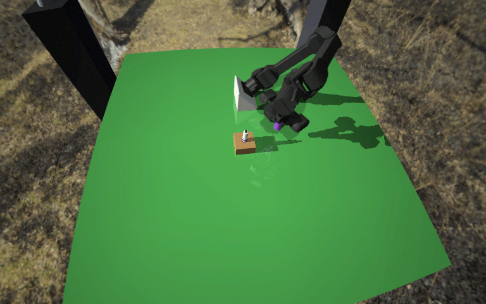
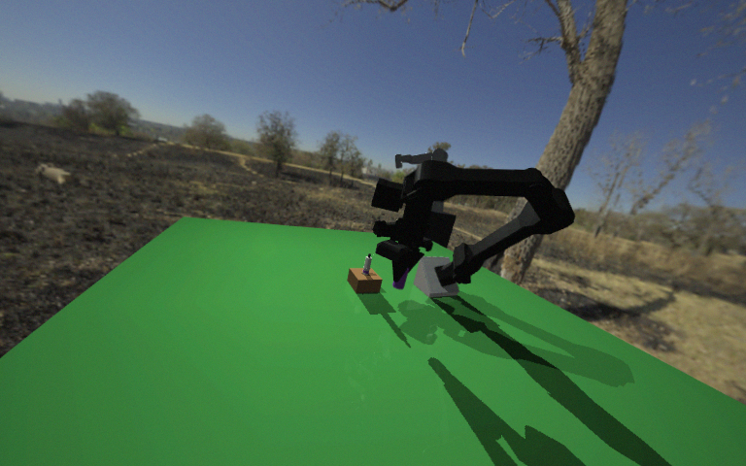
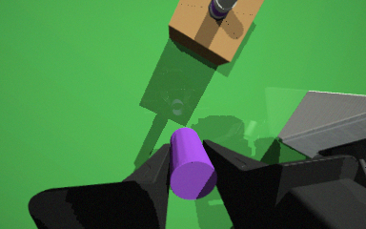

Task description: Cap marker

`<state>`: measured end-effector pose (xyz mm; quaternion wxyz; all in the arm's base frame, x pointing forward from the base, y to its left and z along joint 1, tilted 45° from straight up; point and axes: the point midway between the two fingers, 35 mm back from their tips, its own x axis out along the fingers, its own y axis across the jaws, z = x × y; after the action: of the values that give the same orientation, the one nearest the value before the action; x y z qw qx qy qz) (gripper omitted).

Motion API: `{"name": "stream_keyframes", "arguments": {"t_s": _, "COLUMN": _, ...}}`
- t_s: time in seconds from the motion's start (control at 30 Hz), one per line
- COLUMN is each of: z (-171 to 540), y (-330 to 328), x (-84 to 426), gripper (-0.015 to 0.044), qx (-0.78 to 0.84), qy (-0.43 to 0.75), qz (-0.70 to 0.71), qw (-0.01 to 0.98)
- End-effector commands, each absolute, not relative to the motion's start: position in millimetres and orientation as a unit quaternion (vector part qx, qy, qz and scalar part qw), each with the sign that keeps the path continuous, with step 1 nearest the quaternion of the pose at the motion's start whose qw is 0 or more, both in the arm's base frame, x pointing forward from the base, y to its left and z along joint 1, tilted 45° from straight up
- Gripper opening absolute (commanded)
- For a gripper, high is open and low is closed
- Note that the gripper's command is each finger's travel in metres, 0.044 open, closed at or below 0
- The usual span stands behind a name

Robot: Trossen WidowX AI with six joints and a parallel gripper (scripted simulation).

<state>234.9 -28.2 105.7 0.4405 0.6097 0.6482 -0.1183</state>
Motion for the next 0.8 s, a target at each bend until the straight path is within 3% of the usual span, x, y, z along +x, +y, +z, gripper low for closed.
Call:
{"name": "stream_keyframes", "arguments": {"t_s": 0.0, "z": 100, "y": -42, "x": 239, "gripper": 0.0000, "qx": 0.609, "qy": 0.650, "qz": -0.123, "qw": 0.439}}
{"name": "stream_keyframes", "arguments": {"t_s": 0.77, "z": 74, "y": -112, "x": 248, "gripper": 0.0000, "qx": 0.601, "qy": 0.652, "qz": -0.122, "qw": 0.446}}
